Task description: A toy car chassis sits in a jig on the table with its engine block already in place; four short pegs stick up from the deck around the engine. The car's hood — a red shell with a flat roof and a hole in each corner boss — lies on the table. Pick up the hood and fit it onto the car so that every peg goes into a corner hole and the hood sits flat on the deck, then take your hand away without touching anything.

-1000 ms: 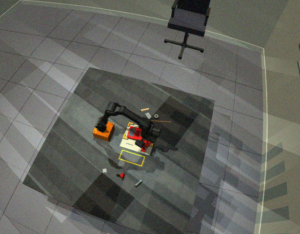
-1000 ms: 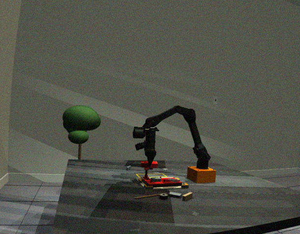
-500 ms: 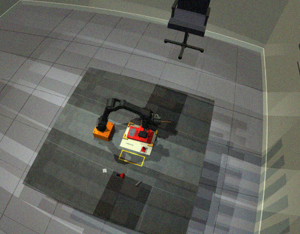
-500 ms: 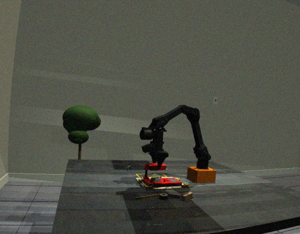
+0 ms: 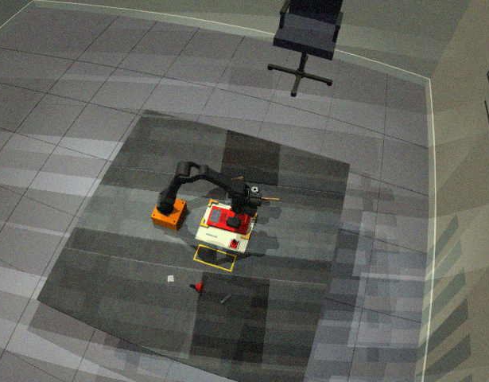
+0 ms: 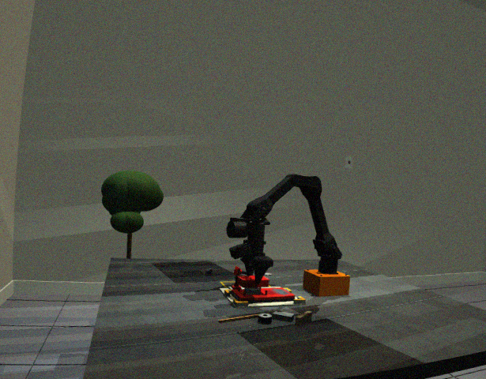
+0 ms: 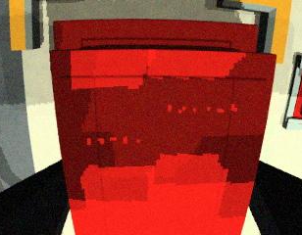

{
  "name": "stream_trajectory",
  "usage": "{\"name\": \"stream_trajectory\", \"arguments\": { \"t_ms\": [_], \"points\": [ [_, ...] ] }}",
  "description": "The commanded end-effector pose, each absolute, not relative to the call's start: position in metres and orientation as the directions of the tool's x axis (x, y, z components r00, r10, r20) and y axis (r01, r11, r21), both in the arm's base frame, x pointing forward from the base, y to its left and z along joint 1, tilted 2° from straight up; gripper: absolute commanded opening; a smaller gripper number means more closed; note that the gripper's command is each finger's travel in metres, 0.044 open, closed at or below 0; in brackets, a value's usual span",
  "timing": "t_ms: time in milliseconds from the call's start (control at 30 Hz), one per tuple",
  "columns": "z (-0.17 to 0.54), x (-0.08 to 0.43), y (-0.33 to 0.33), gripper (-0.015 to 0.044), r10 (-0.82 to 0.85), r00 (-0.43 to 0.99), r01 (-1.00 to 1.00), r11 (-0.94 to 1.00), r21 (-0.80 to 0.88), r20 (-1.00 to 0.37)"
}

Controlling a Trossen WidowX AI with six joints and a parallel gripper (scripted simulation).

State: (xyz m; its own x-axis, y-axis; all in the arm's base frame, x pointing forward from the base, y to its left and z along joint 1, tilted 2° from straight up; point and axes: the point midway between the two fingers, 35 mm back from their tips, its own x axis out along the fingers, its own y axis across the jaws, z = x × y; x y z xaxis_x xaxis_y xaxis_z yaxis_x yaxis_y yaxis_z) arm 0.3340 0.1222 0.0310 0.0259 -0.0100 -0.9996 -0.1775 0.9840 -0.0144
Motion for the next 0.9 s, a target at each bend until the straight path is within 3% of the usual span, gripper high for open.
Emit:
{"name": "stream_trajectory", "arguments": {
  "t_ms": [0,867],
  "points": [
    [0.023,0.334,0.123,0.0,-0.008,0.024,-0.175,0.985,-0.012,-1.0],
    [0.012,0.334,0.122,0.0,-0.008,0.024,-0.175,0.985,-0.012,-1.0]
  ]
}}
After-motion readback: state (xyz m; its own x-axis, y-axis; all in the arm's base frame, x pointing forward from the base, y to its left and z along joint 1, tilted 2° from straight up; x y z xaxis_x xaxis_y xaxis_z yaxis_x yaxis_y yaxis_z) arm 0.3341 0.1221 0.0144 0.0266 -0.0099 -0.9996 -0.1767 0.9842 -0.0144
